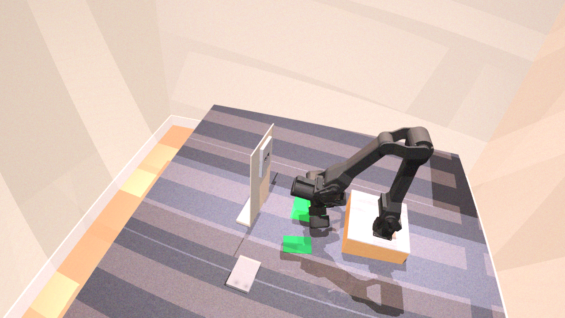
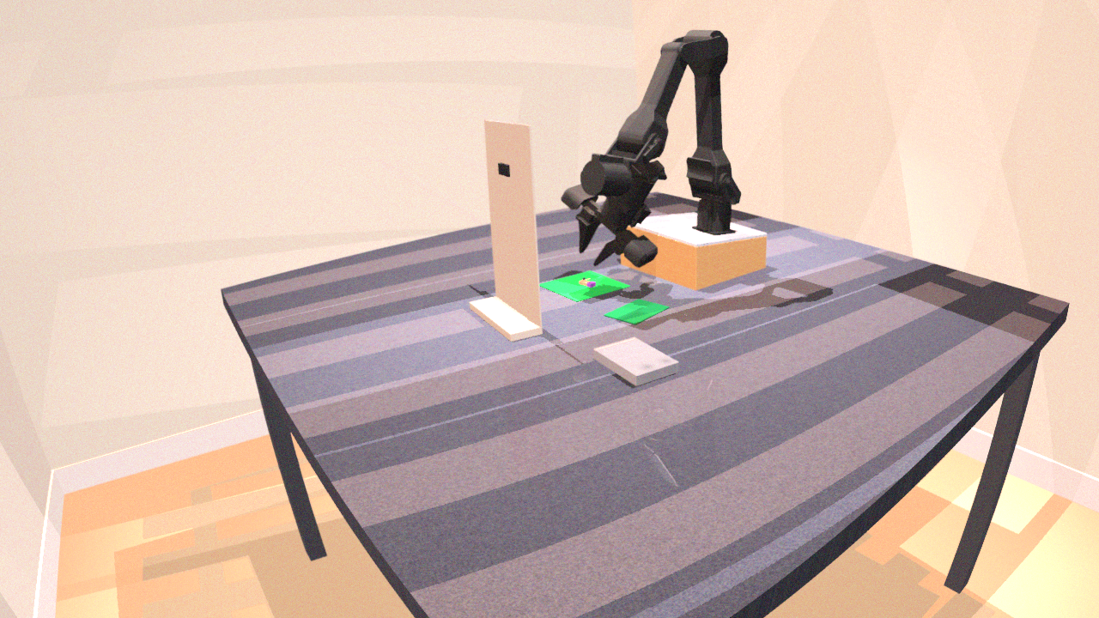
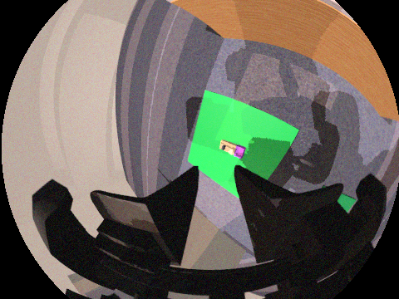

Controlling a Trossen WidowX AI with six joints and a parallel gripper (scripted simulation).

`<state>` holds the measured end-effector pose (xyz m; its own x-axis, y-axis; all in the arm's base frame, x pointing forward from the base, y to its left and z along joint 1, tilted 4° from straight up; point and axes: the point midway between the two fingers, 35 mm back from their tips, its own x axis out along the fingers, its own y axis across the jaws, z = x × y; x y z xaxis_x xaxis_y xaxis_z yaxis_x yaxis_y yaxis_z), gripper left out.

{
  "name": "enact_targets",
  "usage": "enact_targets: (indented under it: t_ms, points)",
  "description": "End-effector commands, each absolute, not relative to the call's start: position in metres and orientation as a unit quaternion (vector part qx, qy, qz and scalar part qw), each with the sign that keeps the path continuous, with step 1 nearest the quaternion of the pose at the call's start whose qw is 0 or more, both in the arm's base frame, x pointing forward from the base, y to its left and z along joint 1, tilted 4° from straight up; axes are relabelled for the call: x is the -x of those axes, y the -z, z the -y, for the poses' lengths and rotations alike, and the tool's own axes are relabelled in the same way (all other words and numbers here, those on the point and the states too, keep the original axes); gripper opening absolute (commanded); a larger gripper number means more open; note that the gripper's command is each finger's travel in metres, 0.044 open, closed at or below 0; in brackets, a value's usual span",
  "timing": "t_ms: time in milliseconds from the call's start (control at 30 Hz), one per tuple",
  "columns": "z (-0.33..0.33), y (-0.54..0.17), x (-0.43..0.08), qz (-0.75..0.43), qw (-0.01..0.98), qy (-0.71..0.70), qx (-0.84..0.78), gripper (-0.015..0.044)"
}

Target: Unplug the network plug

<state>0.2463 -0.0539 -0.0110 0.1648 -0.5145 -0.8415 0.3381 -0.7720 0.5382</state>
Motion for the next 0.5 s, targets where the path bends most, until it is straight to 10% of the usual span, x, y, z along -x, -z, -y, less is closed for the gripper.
enact_targets:
  t_ms: [0, 467]
  points:
    - [0.054, 0.002, -0.250, 0.068, 0.331, 0.640, -0.690, 0.0156]
    - [0.054, -0.023, -0.252, 0.069, 0.331, 0.640, -0.690, 0.0156]
